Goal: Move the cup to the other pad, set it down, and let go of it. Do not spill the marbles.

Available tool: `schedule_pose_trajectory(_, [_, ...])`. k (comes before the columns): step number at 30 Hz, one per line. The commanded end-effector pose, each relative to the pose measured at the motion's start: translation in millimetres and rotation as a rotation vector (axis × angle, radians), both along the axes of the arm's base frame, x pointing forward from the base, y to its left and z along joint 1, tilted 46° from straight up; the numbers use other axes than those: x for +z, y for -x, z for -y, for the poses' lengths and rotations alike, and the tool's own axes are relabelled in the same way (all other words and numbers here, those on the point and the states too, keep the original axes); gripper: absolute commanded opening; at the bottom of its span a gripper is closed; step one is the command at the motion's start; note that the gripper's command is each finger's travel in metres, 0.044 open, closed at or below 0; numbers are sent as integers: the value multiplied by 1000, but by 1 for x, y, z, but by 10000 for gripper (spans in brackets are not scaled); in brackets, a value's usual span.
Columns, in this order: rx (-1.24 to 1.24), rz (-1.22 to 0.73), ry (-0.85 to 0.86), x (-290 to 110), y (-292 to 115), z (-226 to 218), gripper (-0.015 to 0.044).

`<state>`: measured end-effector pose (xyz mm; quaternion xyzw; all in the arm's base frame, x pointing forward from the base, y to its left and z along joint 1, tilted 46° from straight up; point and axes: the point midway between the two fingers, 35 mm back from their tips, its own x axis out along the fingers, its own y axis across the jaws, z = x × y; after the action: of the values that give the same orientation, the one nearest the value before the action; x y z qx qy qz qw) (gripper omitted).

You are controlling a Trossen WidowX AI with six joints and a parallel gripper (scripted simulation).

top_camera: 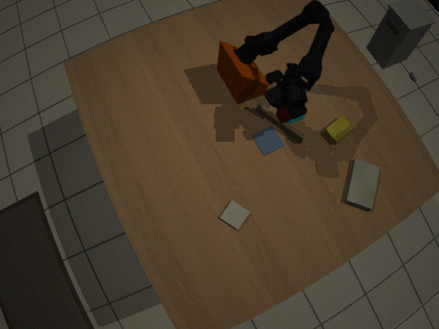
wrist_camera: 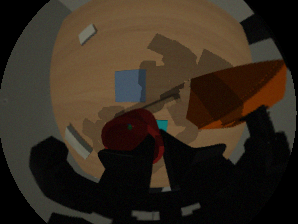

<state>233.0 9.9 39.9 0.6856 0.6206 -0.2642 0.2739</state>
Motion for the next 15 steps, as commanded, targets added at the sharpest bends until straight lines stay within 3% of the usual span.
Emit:
schedule_pose_trajectory(1, [-4,-4,-6,6,4,-6,0])
schedule_pose_trajectory(15, [-4,-4,-7,21,13,-21,0])
